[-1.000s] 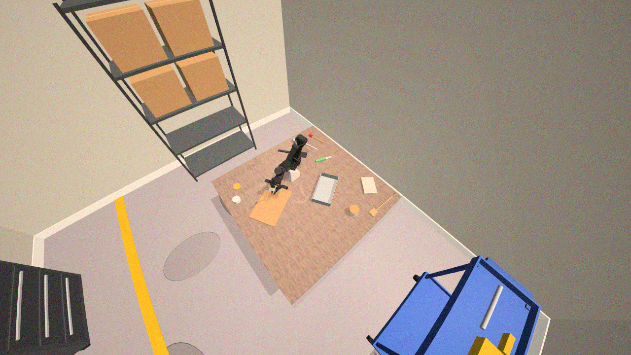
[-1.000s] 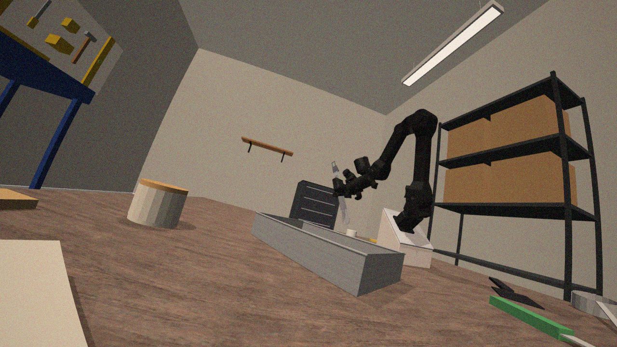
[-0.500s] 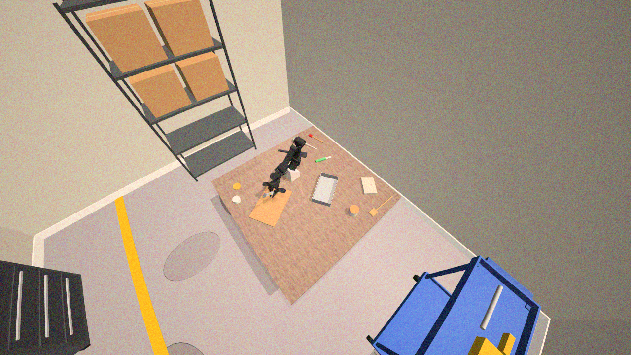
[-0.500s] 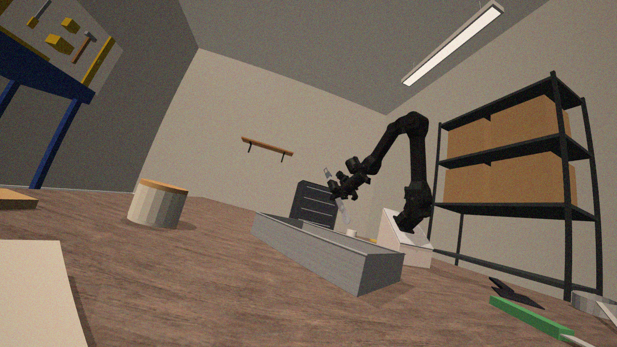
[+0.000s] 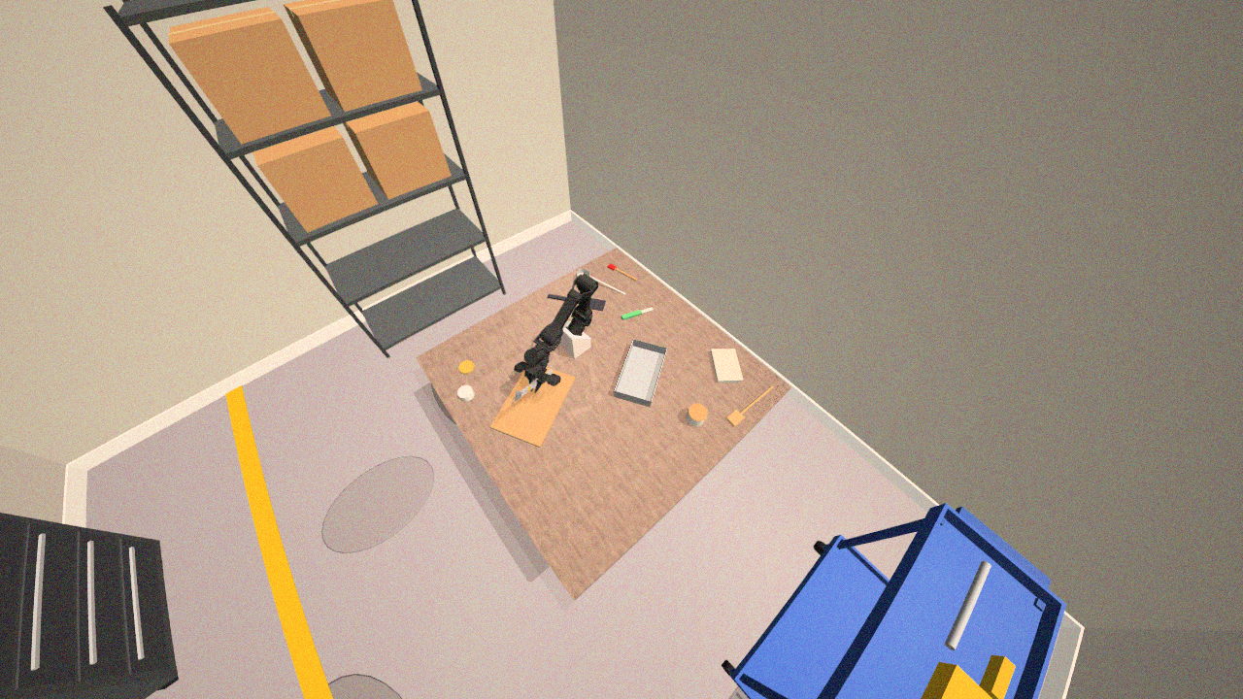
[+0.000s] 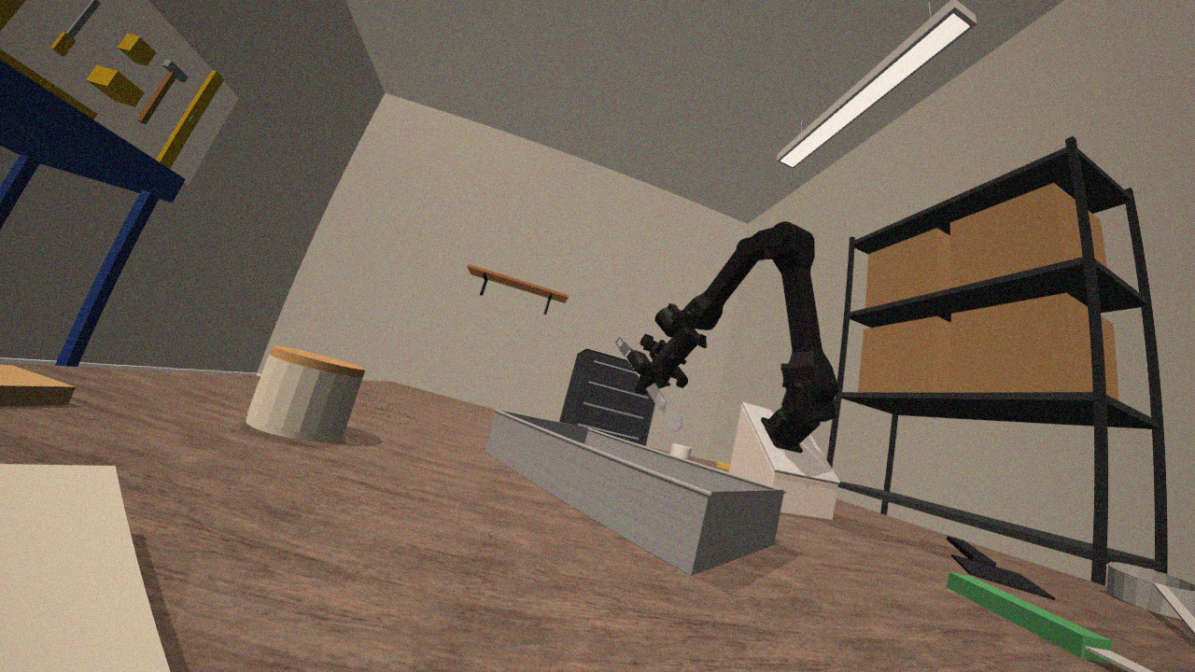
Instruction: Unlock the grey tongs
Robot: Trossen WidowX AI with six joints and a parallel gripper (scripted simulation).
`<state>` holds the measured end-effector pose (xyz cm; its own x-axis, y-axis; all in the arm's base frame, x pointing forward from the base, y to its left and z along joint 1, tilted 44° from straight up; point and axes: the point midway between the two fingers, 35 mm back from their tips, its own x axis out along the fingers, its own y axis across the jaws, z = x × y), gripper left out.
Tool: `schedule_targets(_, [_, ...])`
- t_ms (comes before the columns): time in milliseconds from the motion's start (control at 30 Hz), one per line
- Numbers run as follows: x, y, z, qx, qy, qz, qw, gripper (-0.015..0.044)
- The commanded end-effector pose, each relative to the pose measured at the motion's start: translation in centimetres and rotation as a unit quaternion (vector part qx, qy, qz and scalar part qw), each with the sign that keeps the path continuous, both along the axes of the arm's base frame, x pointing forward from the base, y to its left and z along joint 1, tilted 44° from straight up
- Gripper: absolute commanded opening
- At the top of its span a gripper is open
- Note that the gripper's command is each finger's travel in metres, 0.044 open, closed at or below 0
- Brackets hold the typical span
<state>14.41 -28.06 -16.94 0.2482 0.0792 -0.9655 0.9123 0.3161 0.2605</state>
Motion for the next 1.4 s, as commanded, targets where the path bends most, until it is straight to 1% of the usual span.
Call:
schedule_targets(0, [0.2, -0.6, -0.1, 0.014, 0.007, 0.009, 1.0, -0.015])
schedule_targets(667, [0.4, -0.2, -0.3, 0.137, 0.047, 0.048, 0.988, -0.015])
schedule_targets(1367, [0.5, 0.4, 1.5, 0.268, 0.08, 0.087, 0.956, -0.015])
